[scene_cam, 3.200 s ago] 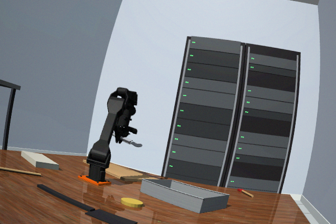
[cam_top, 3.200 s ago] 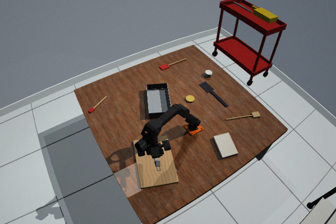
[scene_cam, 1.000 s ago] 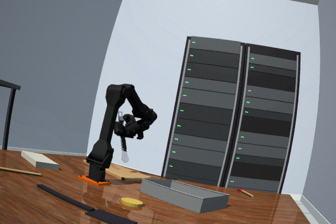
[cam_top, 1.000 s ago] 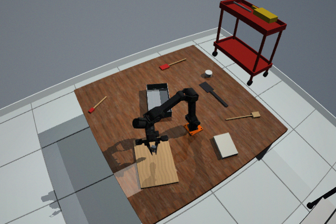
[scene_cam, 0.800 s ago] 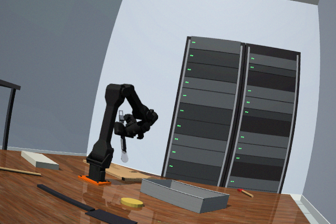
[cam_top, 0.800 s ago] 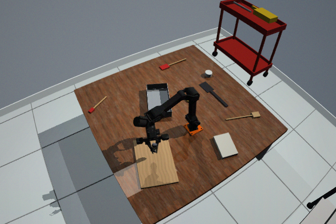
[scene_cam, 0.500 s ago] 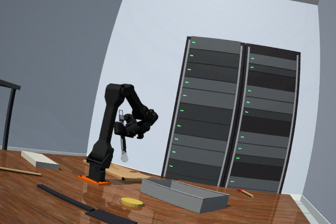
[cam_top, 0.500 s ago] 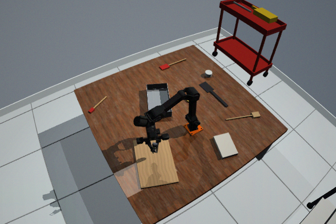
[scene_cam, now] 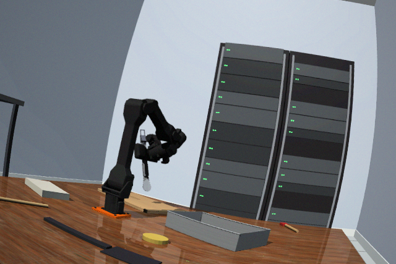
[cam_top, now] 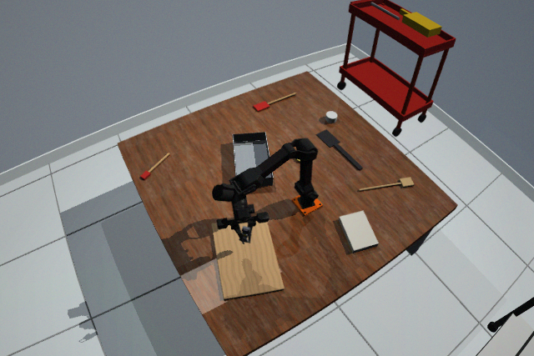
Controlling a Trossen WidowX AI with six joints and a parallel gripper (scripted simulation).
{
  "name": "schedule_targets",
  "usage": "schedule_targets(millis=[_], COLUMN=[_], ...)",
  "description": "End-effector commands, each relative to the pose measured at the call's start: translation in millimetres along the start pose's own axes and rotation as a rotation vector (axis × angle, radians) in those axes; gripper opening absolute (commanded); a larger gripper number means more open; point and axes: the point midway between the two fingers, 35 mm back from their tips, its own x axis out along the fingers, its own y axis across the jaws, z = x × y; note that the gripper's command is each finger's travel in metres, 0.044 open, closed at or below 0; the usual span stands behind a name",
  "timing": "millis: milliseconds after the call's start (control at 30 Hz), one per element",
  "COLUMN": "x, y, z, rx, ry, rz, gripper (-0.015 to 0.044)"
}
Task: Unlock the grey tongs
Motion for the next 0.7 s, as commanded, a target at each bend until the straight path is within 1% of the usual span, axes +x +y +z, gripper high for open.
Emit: schedule_targets(millis=[0, 333, 667], x=[-0.1, 0.7, 14.4], y=[0.9, 0.1, -10.4], z=[1.5, 1.5, 0.3], rx=[0.001, 0.004, 0.044], ry=[-0.009, -0.002, 0.127], rz=[0.006, 0.005, -0.008], gripper=[-0.015, -0.015, -0.015])
